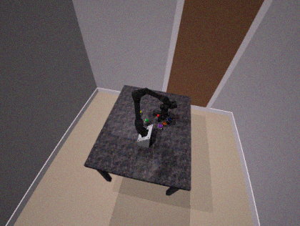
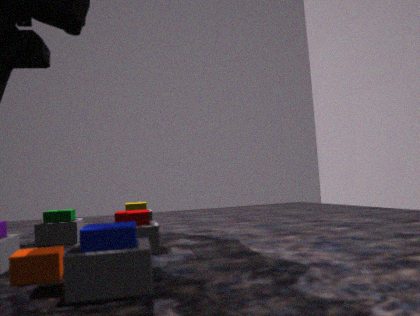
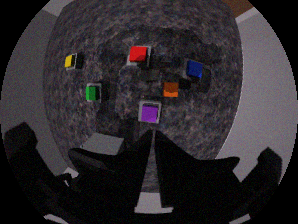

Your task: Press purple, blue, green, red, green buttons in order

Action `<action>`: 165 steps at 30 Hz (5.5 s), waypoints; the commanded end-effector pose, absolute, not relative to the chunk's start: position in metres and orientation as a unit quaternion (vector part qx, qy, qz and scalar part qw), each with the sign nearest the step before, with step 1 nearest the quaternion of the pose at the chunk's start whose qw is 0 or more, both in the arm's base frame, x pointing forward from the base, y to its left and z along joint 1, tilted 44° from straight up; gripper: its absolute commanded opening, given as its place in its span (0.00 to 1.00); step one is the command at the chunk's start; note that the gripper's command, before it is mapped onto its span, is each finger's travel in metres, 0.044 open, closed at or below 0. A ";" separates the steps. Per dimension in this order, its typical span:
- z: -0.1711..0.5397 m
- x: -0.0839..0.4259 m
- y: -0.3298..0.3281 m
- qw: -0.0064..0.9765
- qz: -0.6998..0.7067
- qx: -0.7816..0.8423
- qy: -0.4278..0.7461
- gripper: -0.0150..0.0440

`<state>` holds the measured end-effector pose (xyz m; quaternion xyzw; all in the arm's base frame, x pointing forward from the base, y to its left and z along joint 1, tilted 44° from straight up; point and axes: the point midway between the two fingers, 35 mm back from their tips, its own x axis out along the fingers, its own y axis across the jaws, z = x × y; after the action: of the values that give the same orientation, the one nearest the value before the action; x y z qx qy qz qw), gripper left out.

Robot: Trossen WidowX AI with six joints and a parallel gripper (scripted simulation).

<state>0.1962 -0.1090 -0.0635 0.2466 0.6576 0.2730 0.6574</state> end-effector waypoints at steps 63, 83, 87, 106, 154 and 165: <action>-0.182 0.304 -0.098 0.664 0.274 0.239 0.653 0.29; -0.112 0.305 -0.163 0.664 0.272 0.238 0.655 0.29; -0.104 0.305 -0.158 0.664 0.272 0.238 0.655 0.29; 0.040 0.217 0.004 0.659 0.276 0.244 0.656 0.29; -0.028 0.214 0.072 0.658 0.278 0.246 0.655 0.29; -0.027 0.216 0.069 0.662 0.277 0.242 0.653 0.29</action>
<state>0.2160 0.0698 -0.0279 0.2419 0.6533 0.2774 0.6616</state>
